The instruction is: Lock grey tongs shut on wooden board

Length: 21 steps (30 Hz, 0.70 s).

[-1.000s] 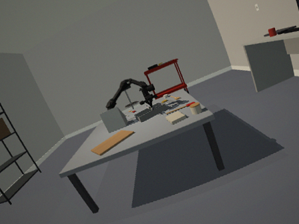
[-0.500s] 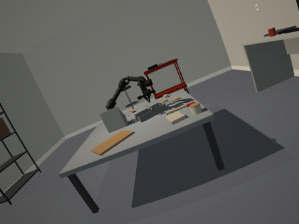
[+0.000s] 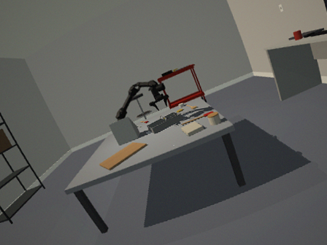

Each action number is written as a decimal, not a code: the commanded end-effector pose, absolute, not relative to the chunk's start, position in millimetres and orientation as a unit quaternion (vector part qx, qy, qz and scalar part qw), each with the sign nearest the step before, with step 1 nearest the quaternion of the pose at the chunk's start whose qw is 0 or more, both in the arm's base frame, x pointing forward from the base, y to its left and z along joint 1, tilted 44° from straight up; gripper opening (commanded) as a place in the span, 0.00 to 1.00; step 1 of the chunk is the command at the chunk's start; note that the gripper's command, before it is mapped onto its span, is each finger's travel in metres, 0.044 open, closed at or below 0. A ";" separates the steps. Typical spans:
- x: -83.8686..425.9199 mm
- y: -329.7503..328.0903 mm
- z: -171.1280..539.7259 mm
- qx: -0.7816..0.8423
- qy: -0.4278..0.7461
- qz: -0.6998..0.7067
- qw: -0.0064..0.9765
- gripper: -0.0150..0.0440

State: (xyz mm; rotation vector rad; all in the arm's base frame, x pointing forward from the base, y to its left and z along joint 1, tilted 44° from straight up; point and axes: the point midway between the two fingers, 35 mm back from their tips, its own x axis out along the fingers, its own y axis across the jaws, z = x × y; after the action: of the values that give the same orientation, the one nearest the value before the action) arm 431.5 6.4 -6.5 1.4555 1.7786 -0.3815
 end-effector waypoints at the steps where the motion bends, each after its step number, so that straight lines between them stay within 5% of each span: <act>1: 429.2 18.2 -16.6 0.587 0.699 -0.182 0.366 1.00; 21: 426.9 36.9 -33.9 0.607 0.689 -0.232 0.320 1.00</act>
State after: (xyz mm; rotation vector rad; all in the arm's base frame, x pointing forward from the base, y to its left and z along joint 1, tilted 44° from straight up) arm 427.2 32.7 -30.7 1.5904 1.8047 -0.6104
